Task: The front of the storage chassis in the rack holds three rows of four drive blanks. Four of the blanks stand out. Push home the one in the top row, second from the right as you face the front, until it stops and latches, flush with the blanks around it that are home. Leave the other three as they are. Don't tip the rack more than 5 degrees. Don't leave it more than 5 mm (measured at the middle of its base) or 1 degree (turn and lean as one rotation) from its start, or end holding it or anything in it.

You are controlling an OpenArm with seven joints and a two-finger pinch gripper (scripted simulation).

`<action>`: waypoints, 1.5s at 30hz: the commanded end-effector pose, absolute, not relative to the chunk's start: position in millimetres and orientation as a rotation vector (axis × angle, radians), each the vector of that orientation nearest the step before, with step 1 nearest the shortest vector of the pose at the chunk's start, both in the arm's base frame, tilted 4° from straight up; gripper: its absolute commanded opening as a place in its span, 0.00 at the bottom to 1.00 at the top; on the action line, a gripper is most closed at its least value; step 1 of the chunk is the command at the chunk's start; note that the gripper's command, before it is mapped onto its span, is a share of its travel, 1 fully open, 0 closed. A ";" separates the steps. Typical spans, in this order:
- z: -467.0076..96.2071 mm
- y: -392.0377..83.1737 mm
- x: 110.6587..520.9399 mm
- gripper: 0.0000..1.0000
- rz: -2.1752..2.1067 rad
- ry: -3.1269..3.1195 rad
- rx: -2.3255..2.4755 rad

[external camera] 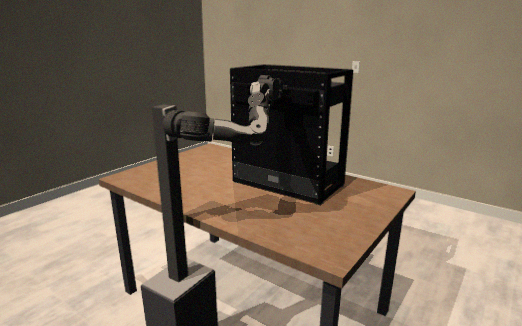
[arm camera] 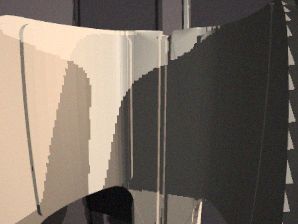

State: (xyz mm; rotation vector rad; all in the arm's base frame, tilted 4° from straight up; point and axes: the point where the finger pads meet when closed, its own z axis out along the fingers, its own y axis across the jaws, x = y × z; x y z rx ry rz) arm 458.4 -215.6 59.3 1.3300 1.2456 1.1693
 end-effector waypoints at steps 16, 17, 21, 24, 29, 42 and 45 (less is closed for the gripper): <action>68.0 -214.5 461.4 0.00 1.182 1.230 1.303; 68.1 -214.4 461.8 0.00 1.182 1.230 1.303; 68.4 -214.2 461.8 0.00 1.183 1.230 1.302; 68.4 -214.2 461.8 0.00 1.183 1.230 1.302; 68.1 -214.5 462.3 0.00 1.182 1.230 1.303; 67.5 -215.0 466.2 0.00 1.182 1.230 1.303; 67.5 -215.0 466.2 0.00 1.182 1.230 1.303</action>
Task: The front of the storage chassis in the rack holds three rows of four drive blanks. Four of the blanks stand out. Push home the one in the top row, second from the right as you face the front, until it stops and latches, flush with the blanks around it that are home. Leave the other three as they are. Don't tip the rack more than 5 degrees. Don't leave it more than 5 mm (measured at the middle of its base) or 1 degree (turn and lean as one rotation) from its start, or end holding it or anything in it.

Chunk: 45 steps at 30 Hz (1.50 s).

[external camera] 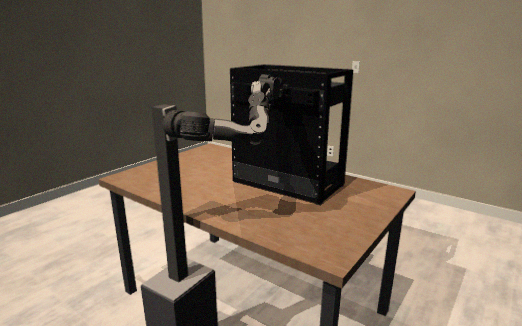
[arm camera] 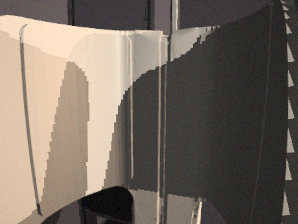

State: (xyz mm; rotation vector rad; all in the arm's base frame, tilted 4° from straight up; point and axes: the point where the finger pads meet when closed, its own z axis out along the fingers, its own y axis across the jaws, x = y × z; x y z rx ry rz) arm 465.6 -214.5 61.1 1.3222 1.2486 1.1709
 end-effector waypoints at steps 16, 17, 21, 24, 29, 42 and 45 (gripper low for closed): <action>70.0 -214.0 441.7 0.00 1.184 1.230 1.298; 70.4 -213.9 435.0 0.00 1.184 1.229 1.298; 72.3 -213.7 403.6 0.00 1.184 1.229 1.298; 73.6 -213.6 380.7 0.00 1.184 1.229 1.298; 74.9 -213.4 358.9 0.00 1.184 1.228 1.298; 75.1 -213.2 336.6 0.00 1.184 1.228 1.298; 75.2 -212.9 316.4 0.00 1.183 1.228 1.298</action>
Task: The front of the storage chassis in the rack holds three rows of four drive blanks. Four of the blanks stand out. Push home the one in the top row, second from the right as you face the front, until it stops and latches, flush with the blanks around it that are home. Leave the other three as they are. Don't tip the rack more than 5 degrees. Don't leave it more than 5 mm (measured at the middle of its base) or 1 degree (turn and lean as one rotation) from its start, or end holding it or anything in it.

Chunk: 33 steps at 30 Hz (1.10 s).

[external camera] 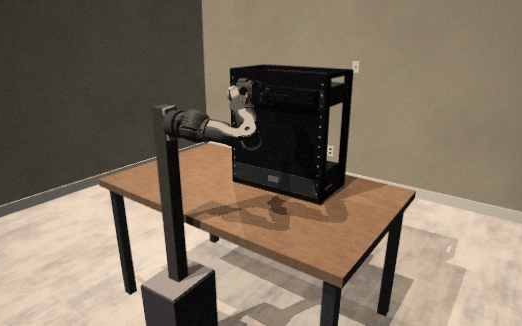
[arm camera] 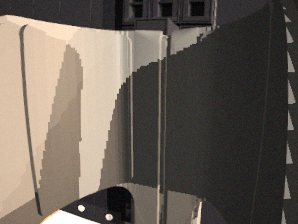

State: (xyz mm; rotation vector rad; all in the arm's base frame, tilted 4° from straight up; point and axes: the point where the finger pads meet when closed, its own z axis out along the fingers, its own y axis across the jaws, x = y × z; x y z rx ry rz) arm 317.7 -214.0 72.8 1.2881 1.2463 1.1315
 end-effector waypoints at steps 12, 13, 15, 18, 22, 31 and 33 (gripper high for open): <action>75.2 -212.2 261.0 0.00 1.183 1.227 1.298; 75.1 -212.6 259.1 0.00 1.183 1.227 1.300; 75.2 -212.2 256.8 0.00 1.183 1.227 1.298; 75.1 -212.7 256.7 0.00 1.183 1.227 1.300; 75.1 -212.7 256.7 0.00 1.183 1.227 1.300; 75.1 -212.7 256.7 0.00 1.183 1.227 1.300; 75.1 -212.7 256.7 0.00 1.183 1.227 1.300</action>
